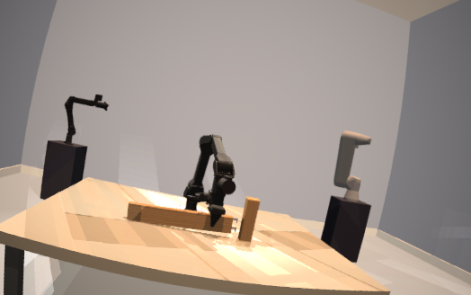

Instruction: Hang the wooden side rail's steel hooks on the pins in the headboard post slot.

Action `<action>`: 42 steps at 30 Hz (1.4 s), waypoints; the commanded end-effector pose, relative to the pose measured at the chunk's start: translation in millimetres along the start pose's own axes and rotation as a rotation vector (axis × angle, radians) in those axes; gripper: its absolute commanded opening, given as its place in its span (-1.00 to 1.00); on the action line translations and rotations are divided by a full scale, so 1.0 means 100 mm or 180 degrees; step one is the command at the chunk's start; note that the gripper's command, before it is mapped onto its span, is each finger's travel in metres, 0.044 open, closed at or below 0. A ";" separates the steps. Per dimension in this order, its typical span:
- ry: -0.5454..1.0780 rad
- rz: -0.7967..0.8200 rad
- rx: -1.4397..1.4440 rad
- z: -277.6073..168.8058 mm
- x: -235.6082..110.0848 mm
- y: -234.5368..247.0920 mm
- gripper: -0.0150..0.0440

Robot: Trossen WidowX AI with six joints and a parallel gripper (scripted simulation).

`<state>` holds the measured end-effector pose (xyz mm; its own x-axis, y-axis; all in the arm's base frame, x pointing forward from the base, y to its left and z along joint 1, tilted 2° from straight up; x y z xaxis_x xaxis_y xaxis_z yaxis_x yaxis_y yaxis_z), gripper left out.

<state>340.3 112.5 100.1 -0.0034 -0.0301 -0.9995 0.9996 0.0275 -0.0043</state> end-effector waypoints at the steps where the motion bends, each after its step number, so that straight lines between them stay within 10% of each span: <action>1: 0.0016 0.0014 0.0008 -0.02 -0.01 0.00 -0.49; 42: 0.0017 0.0014 0.0008 -0.06 -0.03 0.02 -0.49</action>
<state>339.3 116.3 100.2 -0.0080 -0.0300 -0.9995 0.9995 0.0291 -0.0089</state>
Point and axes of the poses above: the point midway between the two fingers, 35 mm back from their tips, its own x axis out along the fingers, its own y axis across the jaws, z = x × y, the point moved 5 cm from there along -x, back along the fingers, and after that the axes turned 5 degrees about x, right-handed, at the moved point
